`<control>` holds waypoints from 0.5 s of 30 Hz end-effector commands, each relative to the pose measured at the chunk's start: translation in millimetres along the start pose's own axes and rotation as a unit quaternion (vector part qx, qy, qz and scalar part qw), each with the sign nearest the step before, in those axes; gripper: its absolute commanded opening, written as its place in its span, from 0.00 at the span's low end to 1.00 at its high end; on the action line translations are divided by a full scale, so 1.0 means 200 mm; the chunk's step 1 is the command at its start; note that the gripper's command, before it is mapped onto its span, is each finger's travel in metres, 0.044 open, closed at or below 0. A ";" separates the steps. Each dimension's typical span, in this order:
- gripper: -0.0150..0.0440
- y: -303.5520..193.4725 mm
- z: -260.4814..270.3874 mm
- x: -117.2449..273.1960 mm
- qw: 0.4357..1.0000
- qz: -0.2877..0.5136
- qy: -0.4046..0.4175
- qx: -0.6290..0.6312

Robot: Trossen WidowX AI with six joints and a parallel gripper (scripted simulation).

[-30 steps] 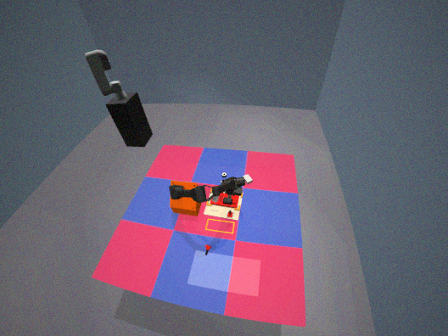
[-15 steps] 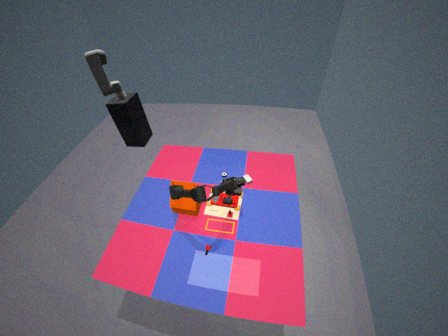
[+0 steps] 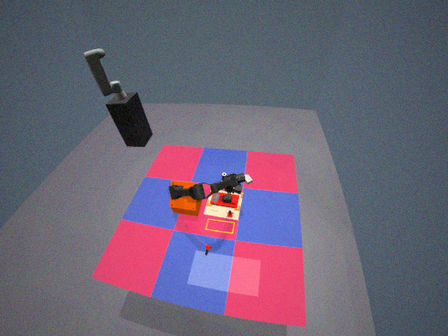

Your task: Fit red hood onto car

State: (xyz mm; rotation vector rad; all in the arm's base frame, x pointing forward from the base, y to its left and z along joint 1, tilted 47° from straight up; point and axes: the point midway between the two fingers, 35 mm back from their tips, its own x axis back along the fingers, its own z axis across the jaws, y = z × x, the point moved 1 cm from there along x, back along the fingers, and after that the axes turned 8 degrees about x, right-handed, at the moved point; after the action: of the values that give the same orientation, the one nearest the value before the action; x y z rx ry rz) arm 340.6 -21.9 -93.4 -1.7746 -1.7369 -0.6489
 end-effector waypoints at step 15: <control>1.00 0.02 0.00 0.23 1.000 -0.008 0.003 -0.006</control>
State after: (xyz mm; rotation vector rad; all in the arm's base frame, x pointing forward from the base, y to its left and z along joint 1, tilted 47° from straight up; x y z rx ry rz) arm 345.9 10.2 -62.5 -1.7656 -1.7518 -0.6656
